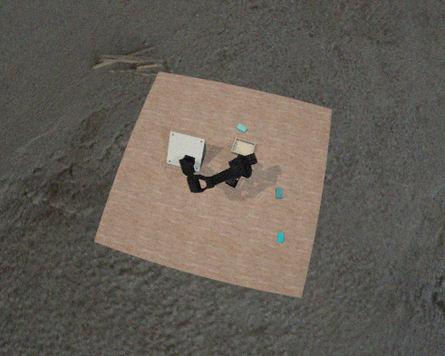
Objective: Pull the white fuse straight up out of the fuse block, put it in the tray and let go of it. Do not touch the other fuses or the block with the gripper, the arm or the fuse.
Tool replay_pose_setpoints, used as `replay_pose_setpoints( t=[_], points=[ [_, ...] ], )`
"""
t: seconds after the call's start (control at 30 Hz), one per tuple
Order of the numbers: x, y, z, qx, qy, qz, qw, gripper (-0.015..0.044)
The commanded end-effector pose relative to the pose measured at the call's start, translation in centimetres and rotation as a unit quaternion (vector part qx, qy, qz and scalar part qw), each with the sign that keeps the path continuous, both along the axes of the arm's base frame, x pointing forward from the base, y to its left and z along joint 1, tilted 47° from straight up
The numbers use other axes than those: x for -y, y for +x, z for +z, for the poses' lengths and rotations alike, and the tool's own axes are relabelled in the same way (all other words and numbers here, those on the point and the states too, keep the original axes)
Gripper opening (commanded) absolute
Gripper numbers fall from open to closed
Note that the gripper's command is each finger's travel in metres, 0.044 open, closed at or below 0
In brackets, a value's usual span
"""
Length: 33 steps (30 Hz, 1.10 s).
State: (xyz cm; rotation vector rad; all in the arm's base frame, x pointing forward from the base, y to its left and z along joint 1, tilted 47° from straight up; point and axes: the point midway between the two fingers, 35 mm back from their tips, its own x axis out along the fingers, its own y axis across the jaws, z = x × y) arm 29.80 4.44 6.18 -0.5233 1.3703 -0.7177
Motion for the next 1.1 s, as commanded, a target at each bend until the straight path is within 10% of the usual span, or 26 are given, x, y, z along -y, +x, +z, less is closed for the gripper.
replay_pose_setpoints(
  t=[0.0,1.07],
  points=[
    [-0.6,0.0,0.4,0.002,0.004,-0.001,1.000,0.0000],
    [-10.3,0.9,-6.3,0.002,0.012,0.001,1.000,0.0000]
  ],
)
